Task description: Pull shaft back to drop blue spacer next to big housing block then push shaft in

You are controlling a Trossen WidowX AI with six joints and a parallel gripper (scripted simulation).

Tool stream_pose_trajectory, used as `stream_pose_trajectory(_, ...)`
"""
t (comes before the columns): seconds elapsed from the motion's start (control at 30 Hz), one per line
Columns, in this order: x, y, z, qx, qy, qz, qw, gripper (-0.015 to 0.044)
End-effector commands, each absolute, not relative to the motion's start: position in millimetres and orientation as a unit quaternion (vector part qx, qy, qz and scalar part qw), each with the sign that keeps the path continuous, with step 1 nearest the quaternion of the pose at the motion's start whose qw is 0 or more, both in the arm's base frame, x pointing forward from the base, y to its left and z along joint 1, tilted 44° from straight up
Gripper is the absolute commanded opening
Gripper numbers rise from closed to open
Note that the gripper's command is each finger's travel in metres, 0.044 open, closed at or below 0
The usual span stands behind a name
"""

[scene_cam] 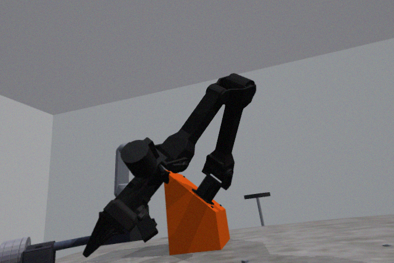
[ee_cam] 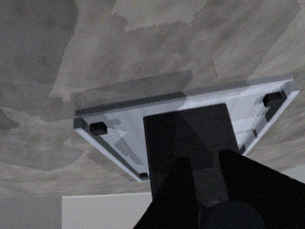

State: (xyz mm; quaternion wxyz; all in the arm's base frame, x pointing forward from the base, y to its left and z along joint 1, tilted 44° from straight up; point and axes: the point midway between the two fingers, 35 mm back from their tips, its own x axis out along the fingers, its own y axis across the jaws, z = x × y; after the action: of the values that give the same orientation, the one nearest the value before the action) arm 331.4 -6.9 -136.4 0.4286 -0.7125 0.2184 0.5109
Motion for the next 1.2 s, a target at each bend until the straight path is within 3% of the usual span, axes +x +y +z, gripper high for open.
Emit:
stream_pose_trajectory(0.0, 331.4, -6.9, -136.4, -0.712, 0.218, 0.511, 0.429, 0.0000)
stream_pose_trajectory(1.17, 338.3, -12.0, -141.3, -0.711, 0.219, 0.512, 0.429, 0.0000)
